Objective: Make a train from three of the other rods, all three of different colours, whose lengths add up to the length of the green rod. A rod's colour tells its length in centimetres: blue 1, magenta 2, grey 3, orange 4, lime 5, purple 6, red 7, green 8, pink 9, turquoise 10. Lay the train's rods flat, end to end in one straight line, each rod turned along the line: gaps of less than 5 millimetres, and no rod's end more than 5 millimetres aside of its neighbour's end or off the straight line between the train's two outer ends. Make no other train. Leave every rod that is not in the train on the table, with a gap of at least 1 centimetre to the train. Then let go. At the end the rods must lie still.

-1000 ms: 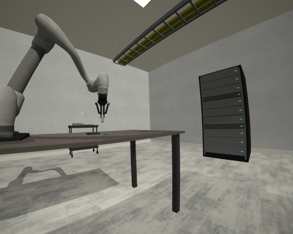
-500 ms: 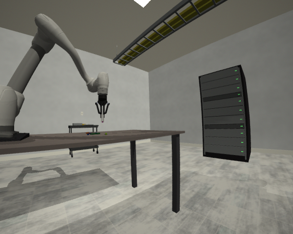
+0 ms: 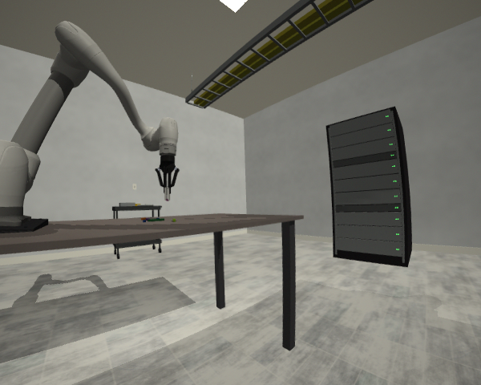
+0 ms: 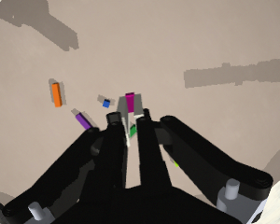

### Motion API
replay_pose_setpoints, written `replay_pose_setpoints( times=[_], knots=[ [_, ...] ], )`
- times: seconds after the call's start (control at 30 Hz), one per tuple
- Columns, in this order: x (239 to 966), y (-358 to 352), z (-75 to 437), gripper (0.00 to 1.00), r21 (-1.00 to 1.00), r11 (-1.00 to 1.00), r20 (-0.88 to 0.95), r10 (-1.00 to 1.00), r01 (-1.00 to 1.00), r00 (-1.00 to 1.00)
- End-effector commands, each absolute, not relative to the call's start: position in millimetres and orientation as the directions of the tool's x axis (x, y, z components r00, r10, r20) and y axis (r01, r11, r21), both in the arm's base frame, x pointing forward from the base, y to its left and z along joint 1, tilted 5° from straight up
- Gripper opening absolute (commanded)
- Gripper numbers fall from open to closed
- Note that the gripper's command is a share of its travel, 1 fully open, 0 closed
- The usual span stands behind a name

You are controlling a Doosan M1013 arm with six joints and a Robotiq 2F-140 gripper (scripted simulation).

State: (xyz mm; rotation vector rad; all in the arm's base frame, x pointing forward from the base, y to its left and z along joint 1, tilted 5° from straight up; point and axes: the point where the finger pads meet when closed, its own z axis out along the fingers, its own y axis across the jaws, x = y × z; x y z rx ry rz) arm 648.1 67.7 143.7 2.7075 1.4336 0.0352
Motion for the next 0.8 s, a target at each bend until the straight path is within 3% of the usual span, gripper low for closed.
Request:
replay_pose_setpoints(
  times=[0.0, 0.33, 0.77],
  knots=[
    [644, 63, 145, 0.03, 0.083, -0.69, -0.002, 0.722, 0.719, 0.692],
    [637, 55, 145, 0.03, 0.08, -0.869, 0.022, 0.492, 0.489, 0.87],
    [624, 42, 146, 0.03, 0.058, -0.998, 0.059, -0.005, -0.008, 0.998]
  ],
)
